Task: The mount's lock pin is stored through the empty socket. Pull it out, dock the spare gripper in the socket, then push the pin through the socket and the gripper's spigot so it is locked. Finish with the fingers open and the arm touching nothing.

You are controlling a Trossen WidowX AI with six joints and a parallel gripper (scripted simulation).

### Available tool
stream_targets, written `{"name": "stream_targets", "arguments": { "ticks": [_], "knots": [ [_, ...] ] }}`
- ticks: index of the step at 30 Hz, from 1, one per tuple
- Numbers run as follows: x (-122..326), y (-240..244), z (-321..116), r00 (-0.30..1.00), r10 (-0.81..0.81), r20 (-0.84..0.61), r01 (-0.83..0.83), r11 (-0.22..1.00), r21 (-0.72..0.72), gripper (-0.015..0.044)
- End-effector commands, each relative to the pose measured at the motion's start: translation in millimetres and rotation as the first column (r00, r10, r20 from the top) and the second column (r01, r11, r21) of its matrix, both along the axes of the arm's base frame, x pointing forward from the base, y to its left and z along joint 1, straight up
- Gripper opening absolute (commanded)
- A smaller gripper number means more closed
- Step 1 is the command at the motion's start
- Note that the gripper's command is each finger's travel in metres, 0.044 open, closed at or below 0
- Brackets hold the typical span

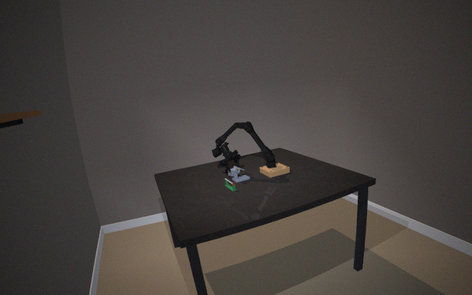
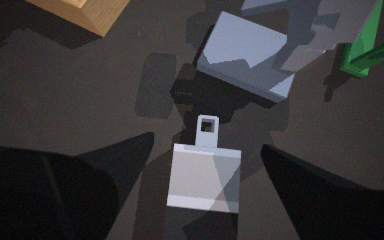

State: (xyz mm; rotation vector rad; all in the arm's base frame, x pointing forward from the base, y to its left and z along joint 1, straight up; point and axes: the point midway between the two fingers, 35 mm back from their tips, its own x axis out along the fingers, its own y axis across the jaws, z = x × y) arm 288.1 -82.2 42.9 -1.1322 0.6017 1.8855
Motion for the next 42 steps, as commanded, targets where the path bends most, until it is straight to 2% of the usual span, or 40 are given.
{"name": "stream_targets", "arguments": {
  "ticks": [1,25,32,39,42],
  "knots": [
    [0,1,-8,1.000,0.002,0.000,-0.002,1.000,0.005,0.0440],
    [0,1,-41,1.000,0.003,0.000,-0.003,1.000,0.005,0.0440],
    [0,1,-41,1.000,0.003,0.000,-0.003,1.000,0.005,0.0256],
    [0,1,-41,1.000,0.003,0.000,-0.003,1.000,0.005,0.0210],
    [1,1,-38,1.000,0.001,0.001,-0.001,1.000,0.005,0.0131]
  ]
}}
